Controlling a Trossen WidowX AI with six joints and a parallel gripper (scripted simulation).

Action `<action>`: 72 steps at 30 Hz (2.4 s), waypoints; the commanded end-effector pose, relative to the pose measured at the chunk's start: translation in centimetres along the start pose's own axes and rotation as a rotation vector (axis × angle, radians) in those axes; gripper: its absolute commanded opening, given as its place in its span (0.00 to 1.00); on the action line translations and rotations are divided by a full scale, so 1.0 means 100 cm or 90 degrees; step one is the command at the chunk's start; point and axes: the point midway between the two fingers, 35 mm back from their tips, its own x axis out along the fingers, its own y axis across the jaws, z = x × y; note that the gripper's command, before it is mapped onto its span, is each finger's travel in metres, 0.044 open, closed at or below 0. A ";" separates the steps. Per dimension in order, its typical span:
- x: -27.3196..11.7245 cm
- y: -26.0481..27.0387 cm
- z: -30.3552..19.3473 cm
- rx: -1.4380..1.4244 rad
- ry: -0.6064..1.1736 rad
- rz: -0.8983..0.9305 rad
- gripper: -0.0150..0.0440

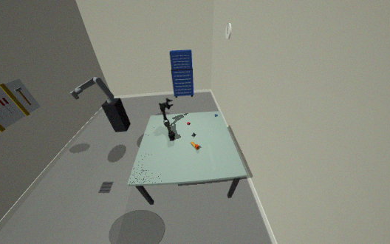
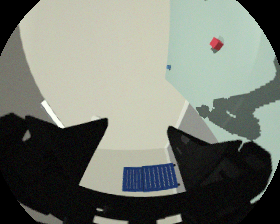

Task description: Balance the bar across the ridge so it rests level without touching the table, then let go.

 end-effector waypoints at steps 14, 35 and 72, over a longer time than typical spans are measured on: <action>-0.023 0.086 0.000 0.232 0.132 0.000 0.79; -0.044 0.253 0.077 0.559 0.297 0.074 0.79; -0.038 0.416 0.421 1.240 0.361 0.358 0.79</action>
